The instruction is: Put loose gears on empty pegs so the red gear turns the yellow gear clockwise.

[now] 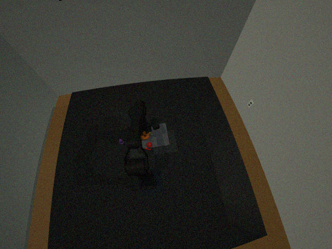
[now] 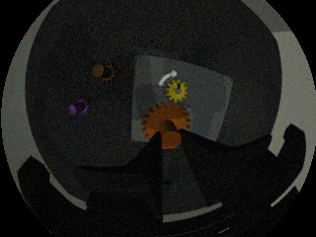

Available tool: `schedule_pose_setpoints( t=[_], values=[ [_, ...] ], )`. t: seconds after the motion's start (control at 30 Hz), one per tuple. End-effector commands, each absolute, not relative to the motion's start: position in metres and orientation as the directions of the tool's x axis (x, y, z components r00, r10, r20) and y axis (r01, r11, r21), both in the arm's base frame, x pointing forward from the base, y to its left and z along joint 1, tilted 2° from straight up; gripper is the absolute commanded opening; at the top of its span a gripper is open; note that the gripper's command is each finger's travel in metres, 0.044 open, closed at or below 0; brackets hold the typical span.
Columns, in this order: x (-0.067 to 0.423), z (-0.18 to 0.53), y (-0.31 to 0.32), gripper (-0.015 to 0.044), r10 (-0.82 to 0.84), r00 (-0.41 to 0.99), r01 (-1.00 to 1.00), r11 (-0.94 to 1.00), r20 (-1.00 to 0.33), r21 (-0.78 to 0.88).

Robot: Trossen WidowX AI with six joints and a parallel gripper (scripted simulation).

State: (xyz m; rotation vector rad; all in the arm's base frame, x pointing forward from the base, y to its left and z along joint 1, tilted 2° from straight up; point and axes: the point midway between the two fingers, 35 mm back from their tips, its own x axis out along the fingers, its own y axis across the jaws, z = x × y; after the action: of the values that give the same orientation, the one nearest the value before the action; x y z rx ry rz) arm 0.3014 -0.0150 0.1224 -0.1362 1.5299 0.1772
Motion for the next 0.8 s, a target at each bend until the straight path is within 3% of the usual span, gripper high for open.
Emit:
schedule_pose_setpoints(
  t=[0.0,0.77],
  values=[
    [0.2996,0.1178,-0.019,0.0,0.034,0.024,-0.202,0.979,-0.999,0.028],
    [0.3008,0.1208,-0.0187,0.0,0.034,0.024,-0.213,0.977,-0.999,0.028]
  ],
)
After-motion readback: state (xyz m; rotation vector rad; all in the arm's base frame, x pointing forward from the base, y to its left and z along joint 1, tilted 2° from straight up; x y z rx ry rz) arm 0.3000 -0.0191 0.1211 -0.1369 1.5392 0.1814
